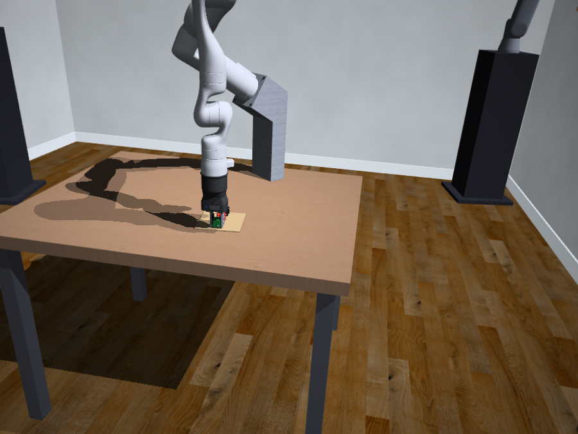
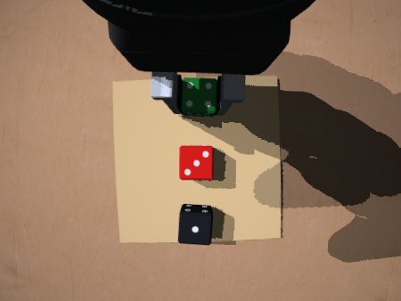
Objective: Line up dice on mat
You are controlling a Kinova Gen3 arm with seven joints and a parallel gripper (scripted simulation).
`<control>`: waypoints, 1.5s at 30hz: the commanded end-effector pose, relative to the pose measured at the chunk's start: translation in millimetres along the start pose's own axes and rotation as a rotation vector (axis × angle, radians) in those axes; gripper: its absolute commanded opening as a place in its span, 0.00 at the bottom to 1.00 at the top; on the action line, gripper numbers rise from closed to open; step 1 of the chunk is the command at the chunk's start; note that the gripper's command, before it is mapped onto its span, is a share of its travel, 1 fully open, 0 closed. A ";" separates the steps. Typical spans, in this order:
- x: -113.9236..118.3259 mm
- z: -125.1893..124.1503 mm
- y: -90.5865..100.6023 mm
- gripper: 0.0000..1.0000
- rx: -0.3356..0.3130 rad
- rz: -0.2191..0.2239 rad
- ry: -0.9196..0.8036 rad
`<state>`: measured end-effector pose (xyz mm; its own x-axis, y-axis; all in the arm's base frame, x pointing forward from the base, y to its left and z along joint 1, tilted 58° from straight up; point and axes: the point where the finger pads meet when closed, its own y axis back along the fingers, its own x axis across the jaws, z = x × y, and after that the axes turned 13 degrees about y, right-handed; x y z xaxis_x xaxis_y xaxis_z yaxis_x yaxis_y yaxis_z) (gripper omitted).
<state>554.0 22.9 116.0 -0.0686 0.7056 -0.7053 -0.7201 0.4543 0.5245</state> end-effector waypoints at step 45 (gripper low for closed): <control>0.3 0.5 -3.4 0.49 -0.001 0.001 0.000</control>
<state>556.8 21.1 114.0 -0.0686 0.7056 -0.7053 -0.7201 0.4543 0.5245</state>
